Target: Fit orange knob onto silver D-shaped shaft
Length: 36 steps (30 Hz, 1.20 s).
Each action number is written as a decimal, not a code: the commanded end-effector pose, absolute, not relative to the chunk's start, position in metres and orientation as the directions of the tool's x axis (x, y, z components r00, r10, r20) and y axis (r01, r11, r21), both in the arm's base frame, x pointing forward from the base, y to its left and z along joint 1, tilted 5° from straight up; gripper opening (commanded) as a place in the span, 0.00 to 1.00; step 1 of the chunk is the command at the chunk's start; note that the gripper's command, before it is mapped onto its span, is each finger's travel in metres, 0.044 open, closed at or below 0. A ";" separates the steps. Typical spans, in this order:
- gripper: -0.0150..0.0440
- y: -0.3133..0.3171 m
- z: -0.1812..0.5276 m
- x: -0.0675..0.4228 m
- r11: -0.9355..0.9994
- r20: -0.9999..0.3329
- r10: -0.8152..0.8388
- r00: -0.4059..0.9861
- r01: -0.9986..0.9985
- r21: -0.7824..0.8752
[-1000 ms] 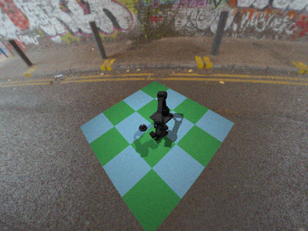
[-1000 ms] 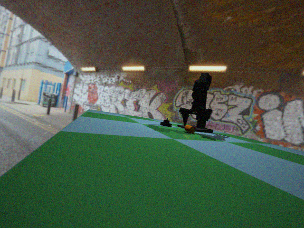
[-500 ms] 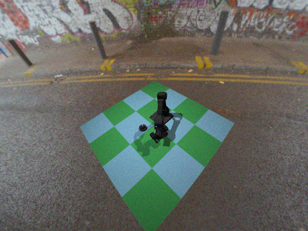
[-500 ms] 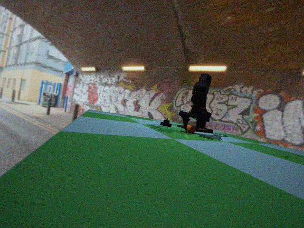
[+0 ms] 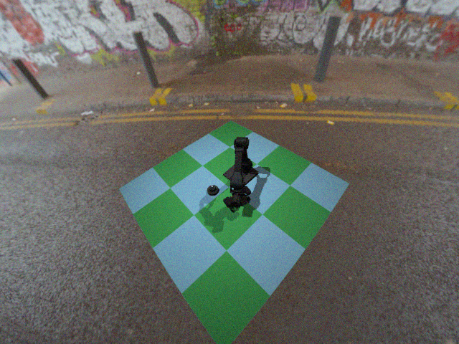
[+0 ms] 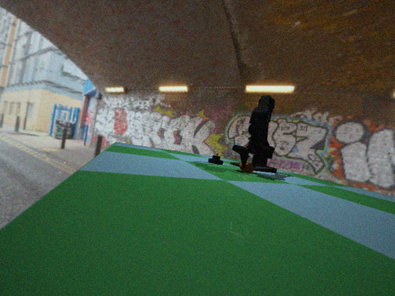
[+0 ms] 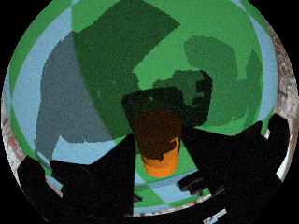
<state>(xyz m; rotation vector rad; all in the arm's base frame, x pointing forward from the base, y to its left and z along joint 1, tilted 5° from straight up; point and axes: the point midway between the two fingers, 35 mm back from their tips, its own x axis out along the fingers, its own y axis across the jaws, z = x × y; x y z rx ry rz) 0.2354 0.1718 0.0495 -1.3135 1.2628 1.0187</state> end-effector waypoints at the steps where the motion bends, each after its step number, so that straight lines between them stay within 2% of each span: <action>1: 0.60 0.171 0.048 0.235 0.048 -0.984 -0.150 0.098 -0.993 -0.107; 5: 0.56 0.171 0.048 0.235 0.048 -0.984 -0.150 0.098 -0.993 -0.107; 10: 0.56 0.170 0.049 0.235 0.050 -0.986 -0.131 0.099 -0.993 -0.106; 36: 0.56 0.144 0.064 0.233 0.051 -0.941 0.318 0.116 -0.993 -0.105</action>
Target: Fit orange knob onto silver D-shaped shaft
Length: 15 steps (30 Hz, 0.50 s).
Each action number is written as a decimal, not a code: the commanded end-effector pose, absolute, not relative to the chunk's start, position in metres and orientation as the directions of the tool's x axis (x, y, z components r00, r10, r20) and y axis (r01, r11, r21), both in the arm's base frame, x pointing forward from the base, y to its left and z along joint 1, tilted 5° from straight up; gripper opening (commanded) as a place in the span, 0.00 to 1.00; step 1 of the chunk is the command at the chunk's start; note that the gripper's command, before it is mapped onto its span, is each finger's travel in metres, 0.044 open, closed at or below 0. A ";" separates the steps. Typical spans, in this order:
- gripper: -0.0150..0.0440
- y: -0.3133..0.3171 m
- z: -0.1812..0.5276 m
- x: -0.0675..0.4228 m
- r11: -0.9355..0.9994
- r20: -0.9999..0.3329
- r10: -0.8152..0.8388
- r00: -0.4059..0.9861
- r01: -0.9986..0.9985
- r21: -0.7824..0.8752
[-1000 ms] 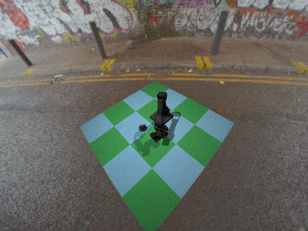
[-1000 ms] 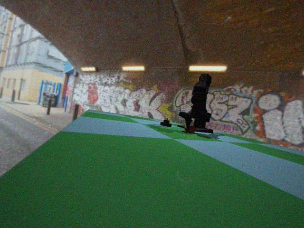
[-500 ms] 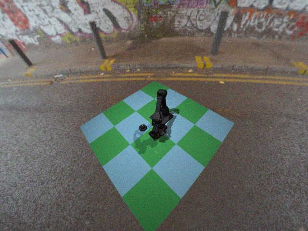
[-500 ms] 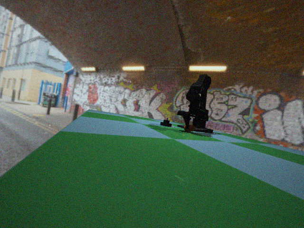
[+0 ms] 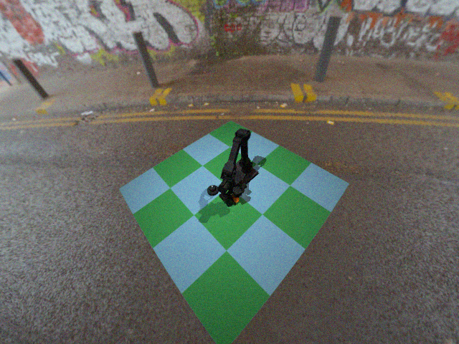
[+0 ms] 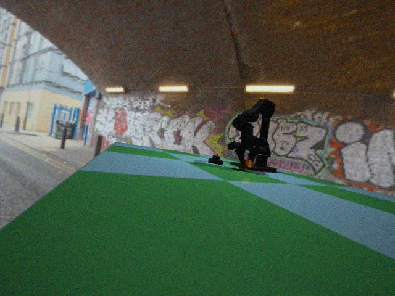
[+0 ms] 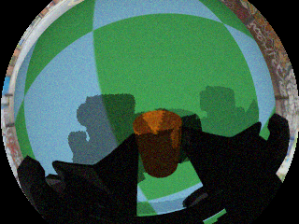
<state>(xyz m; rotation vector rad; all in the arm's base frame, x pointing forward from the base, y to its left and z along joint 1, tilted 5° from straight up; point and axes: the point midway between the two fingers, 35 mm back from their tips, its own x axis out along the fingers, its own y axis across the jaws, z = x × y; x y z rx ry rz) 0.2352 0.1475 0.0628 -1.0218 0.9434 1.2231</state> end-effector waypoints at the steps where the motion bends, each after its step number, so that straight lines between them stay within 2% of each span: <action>1: 0.56 0.143 0.064 0.233 0.051 -0.935 0.334 0.116 -0.993 -0.105; 15: 0.56 0.127 0.066 0.232 0.049 -0.829 0.547 0.114 -0.993 -0.104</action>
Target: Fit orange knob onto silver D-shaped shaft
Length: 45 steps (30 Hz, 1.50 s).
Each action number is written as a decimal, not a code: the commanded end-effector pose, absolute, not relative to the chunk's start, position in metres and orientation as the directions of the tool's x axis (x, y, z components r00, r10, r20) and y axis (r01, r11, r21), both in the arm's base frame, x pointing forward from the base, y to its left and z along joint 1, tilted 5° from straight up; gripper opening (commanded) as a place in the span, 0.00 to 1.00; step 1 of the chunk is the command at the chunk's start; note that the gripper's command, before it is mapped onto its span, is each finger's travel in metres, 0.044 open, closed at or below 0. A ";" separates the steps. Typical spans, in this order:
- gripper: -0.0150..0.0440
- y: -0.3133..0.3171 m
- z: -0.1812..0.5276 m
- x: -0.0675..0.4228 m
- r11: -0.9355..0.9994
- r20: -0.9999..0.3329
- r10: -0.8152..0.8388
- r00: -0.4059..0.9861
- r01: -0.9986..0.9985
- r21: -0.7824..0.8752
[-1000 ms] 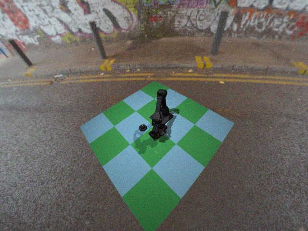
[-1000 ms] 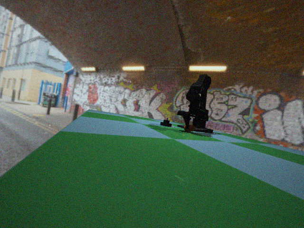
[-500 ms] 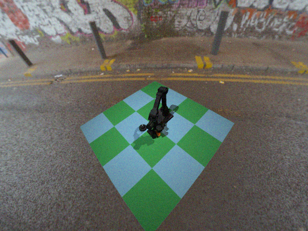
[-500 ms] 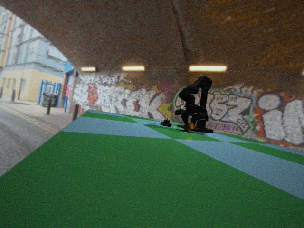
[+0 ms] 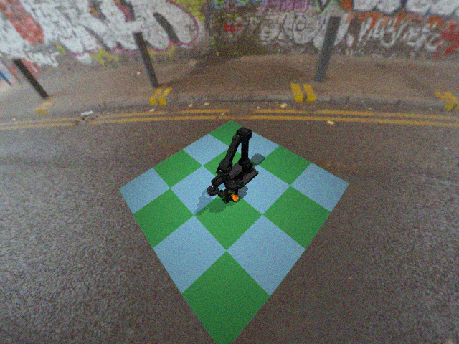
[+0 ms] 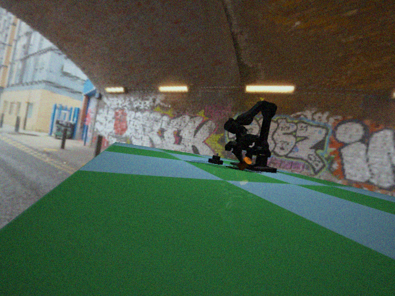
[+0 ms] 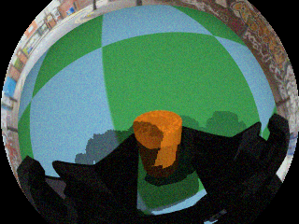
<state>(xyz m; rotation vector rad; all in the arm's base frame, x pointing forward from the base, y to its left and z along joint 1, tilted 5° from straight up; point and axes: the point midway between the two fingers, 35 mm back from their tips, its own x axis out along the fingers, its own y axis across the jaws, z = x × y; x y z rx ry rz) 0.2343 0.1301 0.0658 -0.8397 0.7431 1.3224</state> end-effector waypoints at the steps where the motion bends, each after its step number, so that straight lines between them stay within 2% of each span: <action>1: 0.56 0.126 0.066 0.232 0.049 -0.820 0.562 0.114 -0.993 -0.104; 29: 0.56 0.094 0.057 0.231 0.046 -0.471 0.878 0.089 -0.994 -0.102; 37: 0.56 0.091 0.059 0.231 0.047 -0.500 0.861 0.092 -0.994 -0.102; 40: 0.69 0.094 0.058 0.229 0.048 -0.493 0.865 0.090 -0.994 -0.097; 45: 0.69 0.094 0.058 0.229 0.048 -0.493 0.865 0.090 -0.994 -0.097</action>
